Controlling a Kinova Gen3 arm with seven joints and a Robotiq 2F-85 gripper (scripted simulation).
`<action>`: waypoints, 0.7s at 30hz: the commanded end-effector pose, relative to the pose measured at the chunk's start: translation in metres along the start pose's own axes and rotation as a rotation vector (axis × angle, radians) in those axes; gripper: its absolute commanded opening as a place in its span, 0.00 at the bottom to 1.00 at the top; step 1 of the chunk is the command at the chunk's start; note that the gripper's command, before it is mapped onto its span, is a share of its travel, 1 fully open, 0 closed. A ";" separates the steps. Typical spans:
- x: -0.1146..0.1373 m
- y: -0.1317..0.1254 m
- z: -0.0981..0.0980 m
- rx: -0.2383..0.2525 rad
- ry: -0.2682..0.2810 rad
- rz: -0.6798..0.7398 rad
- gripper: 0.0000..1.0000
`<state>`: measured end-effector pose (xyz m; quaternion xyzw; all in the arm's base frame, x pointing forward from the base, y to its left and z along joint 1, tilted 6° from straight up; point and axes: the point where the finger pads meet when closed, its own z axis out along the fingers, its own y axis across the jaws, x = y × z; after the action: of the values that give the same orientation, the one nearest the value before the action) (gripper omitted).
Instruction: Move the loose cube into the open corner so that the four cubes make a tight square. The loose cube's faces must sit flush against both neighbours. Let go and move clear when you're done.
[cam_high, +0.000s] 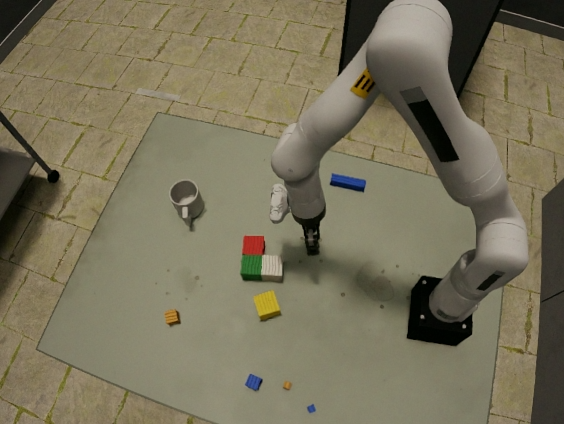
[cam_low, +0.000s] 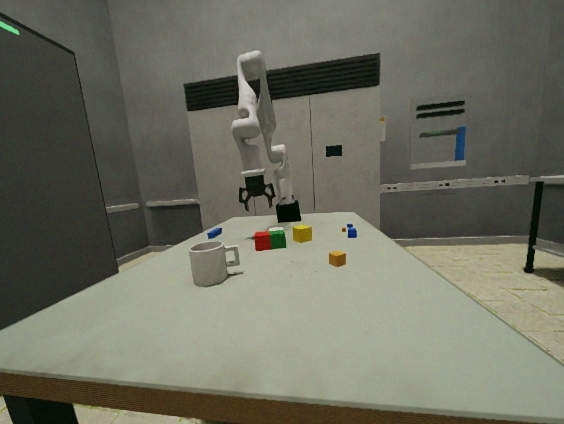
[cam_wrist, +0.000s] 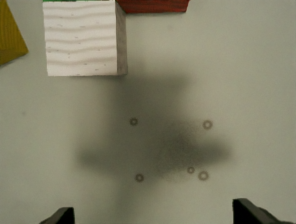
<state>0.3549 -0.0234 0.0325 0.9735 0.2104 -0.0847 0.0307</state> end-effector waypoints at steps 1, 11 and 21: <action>0.001 -0.001 0.000 -0.001 0.001 -0.003 1.00; 0.023 -0.019 -0.003 -0.024 0.021 -0.054 1.00; 0.033 -0.028 -0.004 -0.034 0.031 -0.078 1.00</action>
<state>0.3676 0.0028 0.0306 0.9679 0.2376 -0.0734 0.0376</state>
